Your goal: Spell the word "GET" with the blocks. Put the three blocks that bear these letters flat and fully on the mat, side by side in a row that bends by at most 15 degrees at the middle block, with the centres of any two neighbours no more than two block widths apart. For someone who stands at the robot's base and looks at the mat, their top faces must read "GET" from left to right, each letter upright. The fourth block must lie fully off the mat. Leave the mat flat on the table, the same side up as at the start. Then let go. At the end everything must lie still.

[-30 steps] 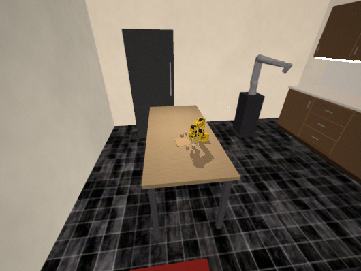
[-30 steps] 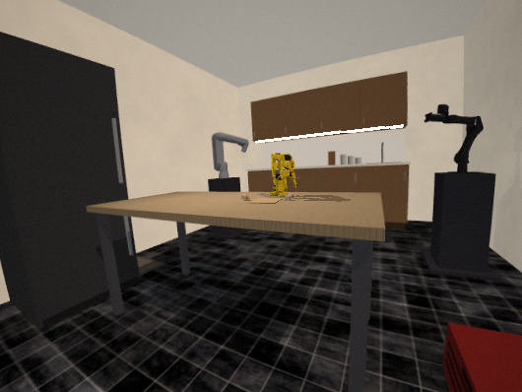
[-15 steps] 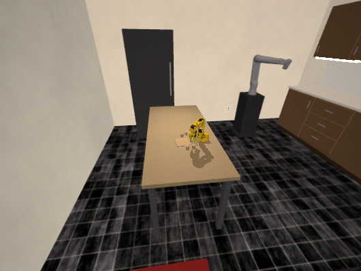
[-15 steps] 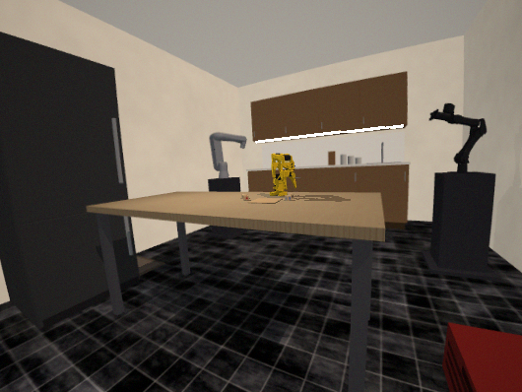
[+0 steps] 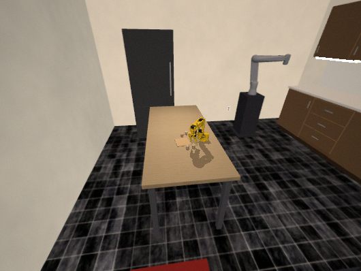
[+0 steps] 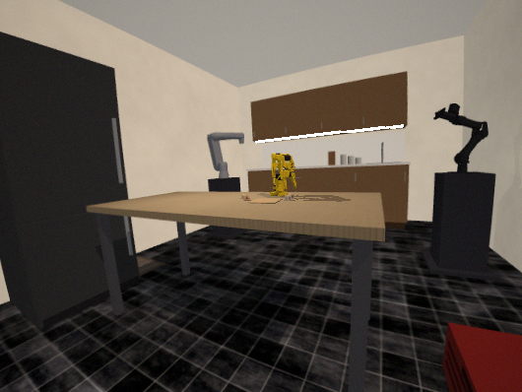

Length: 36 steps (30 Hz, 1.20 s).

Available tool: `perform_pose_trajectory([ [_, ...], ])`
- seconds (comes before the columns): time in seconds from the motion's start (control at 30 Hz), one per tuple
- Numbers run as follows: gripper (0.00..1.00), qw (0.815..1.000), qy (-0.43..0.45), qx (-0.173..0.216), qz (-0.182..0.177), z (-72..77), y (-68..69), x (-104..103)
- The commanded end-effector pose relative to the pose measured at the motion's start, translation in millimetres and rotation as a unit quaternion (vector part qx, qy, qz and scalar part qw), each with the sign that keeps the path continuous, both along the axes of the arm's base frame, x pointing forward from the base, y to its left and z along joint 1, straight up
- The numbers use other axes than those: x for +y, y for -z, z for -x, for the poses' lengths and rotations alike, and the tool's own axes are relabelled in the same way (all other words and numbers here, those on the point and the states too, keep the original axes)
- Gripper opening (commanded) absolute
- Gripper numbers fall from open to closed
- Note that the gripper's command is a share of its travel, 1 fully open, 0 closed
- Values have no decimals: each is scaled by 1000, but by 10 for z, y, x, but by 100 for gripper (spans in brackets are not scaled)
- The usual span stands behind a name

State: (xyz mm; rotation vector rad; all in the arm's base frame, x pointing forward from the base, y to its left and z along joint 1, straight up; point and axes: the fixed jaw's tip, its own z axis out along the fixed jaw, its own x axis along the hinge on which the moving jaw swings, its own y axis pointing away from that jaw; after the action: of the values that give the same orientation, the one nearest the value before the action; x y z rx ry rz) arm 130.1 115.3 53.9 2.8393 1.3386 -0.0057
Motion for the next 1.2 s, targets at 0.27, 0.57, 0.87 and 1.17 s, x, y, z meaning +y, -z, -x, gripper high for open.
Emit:
perform_pose_trajectory([
  [0.27, 32, 1000, 0, -19, -19, -55, -36, 47],
  [0.57, 32, 1000, 0, -19, -19, -64, 54, 55],
  [0.87, 32, 1000, 0, -19, -19, -69, 201, 60],
  [1.17, 32, 1000, 0, -19, -19, -66, 288, 57],
])
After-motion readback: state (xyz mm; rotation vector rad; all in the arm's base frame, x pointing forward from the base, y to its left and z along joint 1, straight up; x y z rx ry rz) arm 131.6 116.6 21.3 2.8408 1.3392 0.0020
